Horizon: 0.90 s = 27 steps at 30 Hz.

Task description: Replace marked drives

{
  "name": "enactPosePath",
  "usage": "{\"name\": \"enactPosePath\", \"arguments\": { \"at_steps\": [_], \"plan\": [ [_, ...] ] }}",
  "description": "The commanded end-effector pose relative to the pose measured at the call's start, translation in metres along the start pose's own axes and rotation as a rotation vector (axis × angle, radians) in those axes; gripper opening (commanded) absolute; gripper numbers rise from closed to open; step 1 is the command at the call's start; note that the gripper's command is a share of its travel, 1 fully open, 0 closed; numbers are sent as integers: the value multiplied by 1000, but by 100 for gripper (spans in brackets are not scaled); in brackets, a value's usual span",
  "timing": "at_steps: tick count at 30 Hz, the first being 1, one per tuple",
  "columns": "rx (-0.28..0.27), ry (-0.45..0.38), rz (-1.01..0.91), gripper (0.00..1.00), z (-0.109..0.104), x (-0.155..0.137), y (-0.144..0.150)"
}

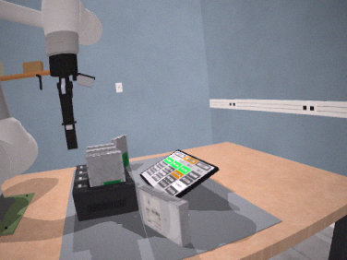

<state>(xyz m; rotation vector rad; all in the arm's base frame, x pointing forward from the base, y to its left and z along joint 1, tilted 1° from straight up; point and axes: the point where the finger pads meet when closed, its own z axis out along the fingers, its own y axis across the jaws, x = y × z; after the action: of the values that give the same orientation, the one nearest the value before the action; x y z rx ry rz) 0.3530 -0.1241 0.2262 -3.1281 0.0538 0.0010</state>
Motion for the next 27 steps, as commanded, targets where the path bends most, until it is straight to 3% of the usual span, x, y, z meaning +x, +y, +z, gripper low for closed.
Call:
{"name": "enactPosePath", "arguments": {
  "at_steps": [1,9,14,24,26,27],
  "plan": [
    [0,1,0,10,-2,0,0],
    [0,1,99,10,-2,5,0],
    [1,1,413,10,-3,23,1],
    [27,9,844,10,-3,69,1],
    [27,9,844,10,-3,69,1],
    [32,9,974,10,-2,73,1]
  ]
}}
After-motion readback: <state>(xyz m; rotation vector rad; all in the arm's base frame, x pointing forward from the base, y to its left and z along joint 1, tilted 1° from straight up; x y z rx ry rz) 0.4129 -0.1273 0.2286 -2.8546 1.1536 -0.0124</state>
